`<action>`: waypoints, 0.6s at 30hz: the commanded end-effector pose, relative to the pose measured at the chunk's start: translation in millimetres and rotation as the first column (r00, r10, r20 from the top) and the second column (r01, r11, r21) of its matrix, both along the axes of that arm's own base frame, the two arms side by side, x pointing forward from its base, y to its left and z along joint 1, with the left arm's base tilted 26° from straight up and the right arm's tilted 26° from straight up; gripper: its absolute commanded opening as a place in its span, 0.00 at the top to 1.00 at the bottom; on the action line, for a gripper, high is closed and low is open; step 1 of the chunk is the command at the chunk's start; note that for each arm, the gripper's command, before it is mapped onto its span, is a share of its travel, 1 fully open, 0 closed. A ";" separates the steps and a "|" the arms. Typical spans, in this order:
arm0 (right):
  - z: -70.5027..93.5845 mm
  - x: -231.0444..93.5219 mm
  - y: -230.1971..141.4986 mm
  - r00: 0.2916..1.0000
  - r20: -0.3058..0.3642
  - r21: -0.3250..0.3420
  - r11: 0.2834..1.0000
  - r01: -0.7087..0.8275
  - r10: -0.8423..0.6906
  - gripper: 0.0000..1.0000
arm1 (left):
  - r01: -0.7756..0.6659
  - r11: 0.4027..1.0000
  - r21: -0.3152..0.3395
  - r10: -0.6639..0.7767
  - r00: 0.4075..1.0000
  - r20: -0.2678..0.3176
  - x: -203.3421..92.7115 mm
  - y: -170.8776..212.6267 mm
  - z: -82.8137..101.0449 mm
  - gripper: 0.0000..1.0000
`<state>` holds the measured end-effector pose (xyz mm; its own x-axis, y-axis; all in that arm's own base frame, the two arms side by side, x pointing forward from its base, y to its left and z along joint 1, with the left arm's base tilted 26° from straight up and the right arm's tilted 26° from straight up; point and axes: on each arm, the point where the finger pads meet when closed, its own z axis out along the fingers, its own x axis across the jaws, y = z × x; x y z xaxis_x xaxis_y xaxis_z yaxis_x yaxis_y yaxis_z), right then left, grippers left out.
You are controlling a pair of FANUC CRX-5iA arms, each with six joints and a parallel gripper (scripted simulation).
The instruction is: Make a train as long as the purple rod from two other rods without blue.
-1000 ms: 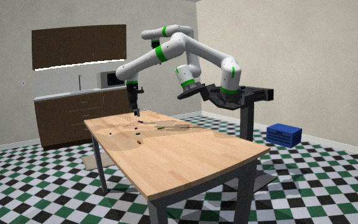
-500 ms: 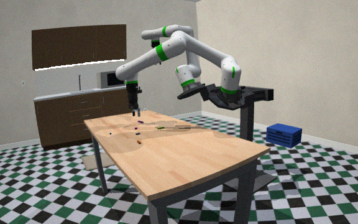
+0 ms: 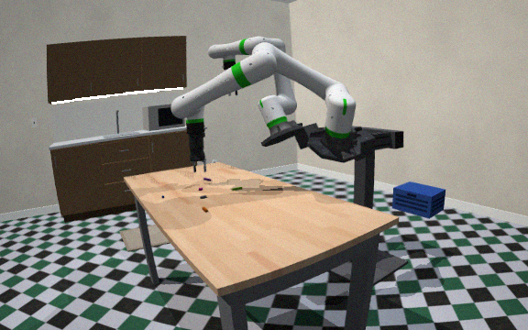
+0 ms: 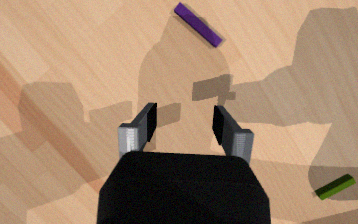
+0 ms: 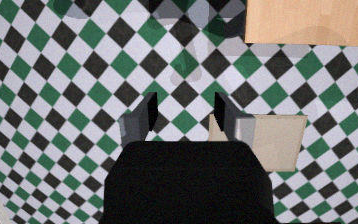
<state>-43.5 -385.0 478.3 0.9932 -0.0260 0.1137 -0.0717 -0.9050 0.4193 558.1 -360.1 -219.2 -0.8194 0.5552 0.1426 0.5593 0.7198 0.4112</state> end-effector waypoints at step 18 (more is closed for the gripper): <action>1.0 -0.4 0.2 1.000 0.000 -0.002 1.000 0.001 -0.001 0.00 | -0.554 0.815 -0.171 0.580 0.777 0.245 19.8 27.0 19.6 0.00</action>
<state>-43.5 -385.0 478.3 0.9932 -0.0260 0.1137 -0.0717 -0.9050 0.4193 573.9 -337.6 -204.6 -0.9909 0.0967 -0.0937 0.0481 0.9042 0.4245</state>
